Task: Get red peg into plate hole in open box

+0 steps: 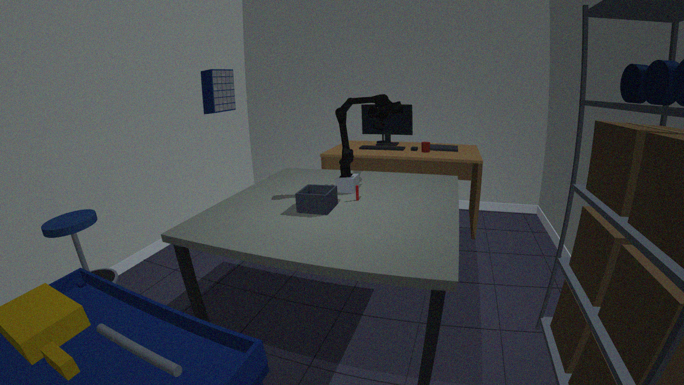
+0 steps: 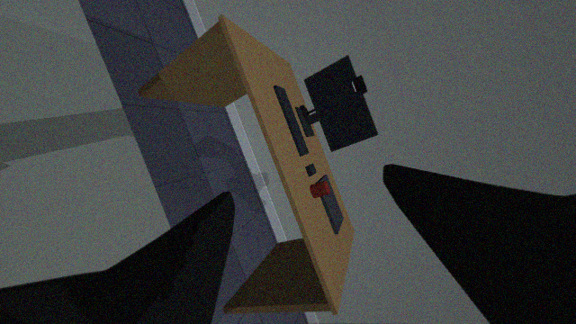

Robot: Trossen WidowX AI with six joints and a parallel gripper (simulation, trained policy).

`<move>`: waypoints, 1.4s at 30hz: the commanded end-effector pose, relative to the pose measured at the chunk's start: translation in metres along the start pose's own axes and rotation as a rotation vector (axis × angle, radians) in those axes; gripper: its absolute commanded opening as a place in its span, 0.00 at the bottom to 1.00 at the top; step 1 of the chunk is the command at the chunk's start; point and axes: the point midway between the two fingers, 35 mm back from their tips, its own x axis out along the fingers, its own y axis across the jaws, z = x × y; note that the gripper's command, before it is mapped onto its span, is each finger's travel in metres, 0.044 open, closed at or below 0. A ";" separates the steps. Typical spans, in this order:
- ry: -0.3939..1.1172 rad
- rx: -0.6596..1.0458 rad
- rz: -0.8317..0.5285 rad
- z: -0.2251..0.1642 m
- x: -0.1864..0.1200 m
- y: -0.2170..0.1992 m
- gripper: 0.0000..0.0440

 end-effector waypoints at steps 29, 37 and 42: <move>0.533 0.857 -0.032 -0.039 -0.104 0.045 1.00; 0.663 1.097 -0.102 -0.042 -0.131 0.061 1.00; 0.741 1.245 -0.157 -0.042 -0.147 0.072 1.00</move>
